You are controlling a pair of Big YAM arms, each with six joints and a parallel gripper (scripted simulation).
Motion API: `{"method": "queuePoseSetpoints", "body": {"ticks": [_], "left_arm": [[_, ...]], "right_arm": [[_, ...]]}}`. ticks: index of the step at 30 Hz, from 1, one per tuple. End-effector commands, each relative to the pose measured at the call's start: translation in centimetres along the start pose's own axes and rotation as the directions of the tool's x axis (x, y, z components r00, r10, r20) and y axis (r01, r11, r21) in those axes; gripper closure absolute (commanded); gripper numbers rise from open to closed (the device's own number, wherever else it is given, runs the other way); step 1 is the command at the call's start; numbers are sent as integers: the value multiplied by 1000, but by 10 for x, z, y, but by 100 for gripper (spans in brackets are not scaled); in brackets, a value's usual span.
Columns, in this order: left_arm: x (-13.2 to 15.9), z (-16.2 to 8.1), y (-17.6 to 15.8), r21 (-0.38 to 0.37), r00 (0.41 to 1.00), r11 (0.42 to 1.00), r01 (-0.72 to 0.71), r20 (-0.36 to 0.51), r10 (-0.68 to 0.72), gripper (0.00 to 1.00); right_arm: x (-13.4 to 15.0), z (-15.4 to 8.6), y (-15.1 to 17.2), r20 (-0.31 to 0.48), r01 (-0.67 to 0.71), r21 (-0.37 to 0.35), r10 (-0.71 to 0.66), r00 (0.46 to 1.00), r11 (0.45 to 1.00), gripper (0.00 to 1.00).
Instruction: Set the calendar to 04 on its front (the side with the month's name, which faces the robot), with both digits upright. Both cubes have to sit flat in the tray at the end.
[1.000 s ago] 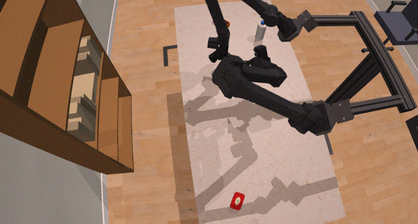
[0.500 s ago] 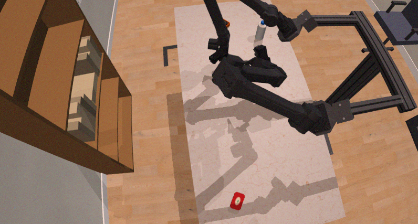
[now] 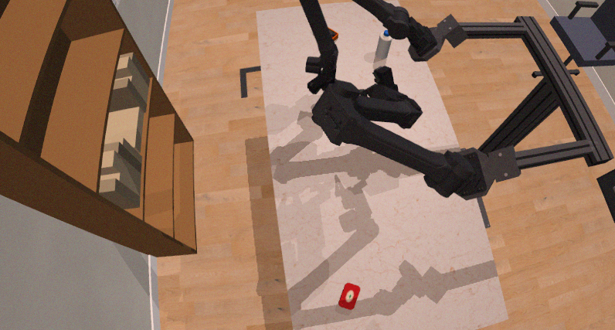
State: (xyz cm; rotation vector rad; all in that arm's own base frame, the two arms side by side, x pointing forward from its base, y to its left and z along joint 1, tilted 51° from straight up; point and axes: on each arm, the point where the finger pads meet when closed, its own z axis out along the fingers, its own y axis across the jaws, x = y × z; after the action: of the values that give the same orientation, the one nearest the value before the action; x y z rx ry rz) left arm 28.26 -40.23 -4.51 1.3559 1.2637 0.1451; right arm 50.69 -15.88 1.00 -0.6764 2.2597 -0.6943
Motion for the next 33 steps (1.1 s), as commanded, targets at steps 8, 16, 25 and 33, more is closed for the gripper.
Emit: {"method": "queuePoseSetpoints", "body": {"ticks": [8,16,25,33], "left_arm": [[0,2,2,-4,1000,1000,-1,1,1,0],[0,2,2,-4,1000,1000,-1,1,1,0],[2,-10,-4,-113,972,977,181,-134,-196,0],[11,-20,0,-219,949,958,187,-211,-234,0]], "right_arm": [[-4,-26,3,6,-15,-5,15,1000,1000,74],[-3,-54,1,4,-19,-2,19,1000,1000,74],[-3,-70,2,4,-18,-3,18,1000,1000,74],[-8,-64,11,11,-44,-12,44,999,999,74]]}}
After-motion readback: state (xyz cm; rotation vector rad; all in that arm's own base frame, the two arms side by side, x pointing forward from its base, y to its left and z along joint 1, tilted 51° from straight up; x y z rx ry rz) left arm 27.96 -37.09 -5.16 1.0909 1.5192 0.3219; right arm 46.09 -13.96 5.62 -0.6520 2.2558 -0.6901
